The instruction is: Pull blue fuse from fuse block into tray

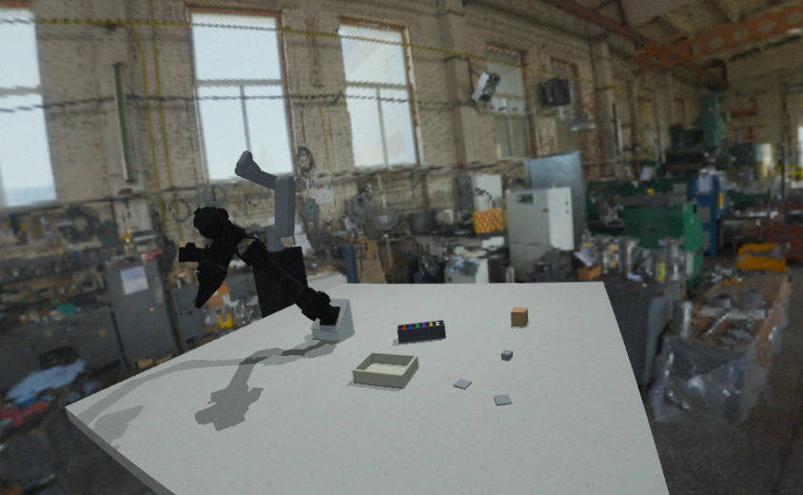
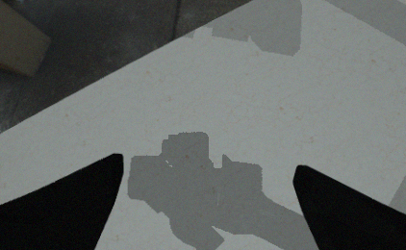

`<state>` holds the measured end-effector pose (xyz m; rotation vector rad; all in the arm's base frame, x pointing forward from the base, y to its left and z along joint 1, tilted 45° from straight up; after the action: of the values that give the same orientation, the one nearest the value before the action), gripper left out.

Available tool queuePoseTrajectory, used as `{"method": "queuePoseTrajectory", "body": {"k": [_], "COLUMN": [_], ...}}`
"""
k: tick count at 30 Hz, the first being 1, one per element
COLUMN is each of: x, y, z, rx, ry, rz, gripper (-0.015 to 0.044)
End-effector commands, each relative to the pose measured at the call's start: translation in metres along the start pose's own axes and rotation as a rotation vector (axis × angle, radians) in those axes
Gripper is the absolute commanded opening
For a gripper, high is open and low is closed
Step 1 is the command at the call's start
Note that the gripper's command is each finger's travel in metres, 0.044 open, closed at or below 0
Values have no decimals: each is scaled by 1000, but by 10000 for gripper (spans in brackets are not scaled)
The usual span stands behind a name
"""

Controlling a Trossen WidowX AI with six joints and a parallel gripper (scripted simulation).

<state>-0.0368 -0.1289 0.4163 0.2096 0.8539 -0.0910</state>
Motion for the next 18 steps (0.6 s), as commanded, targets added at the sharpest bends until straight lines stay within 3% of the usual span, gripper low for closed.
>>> {"method": "queuePoseTrajectory", "body": {"k": [1, 12, 18], "x": [1, 115, 217], "y": [0, -21, -6], "z": [1, 70, 103], "rx": [-1, -139, -324], "ry": [7, 628, 1270], "rz": [3, 280, 421], "gripper": [374, 85, 74]}}
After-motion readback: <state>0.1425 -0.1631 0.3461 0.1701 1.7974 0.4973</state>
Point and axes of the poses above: the point midway between the two fingers, 35 mm back from their tips, its own y axis back along the fingers, its own z axis across the jaws, x = y × z, the point moved 1 cm from there along y, back along the fingers, and after that the axes turned 11 degrees about -y, right-handed, at the moved point
